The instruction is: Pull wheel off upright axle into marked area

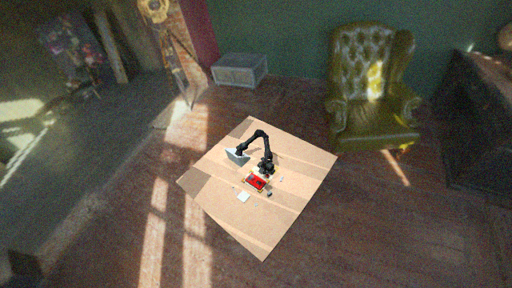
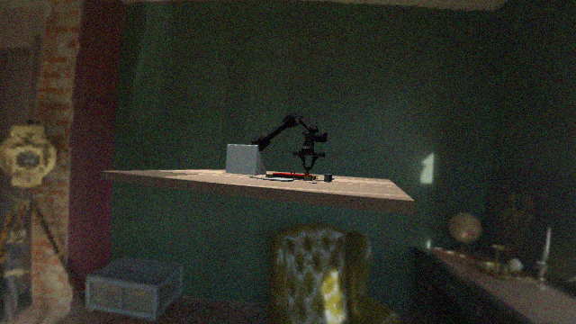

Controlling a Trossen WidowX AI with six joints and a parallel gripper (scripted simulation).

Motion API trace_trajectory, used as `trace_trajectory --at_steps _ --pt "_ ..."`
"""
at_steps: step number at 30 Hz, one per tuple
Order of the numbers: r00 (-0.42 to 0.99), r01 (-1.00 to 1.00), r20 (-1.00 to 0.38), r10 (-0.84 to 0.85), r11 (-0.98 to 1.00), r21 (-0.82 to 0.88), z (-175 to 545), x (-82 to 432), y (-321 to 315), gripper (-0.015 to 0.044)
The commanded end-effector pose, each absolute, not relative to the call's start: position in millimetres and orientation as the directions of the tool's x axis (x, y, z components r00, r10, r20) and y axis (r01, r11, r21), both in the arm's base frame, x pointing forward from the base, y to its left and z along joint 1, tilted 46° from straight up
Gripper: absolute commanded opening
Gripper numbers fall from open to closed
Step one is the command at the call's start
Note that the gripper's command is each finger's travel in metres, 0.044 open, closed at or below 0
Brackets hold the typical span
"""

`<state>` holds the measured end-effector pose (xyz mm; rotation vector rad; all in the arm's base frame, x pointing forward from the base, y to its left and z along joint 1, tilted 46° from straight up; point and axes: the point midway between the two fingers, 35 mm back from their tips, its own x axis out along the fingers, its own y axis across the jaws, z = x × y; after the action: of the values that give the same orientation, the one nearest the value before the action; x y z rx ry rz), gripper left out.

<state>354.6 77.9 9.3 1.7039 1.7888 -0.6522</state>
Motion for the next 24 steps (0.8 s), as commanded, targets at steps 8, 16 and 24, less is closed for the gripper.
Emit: trace_trajectory --at_steps 8,16,24 --pt "-0.017 0.997 -0.701 0.713 0.068 0.045 12.1 354.8 75.0 0.0" --pt "-0.017 0.997 -0.701 0.713 0.067 0.045 13.9 354.8 73.1 0.0" --pt "-0.016 0.997 -0.7 0.714 0.067 0.045 15.8 354.8 71.2 0.0"
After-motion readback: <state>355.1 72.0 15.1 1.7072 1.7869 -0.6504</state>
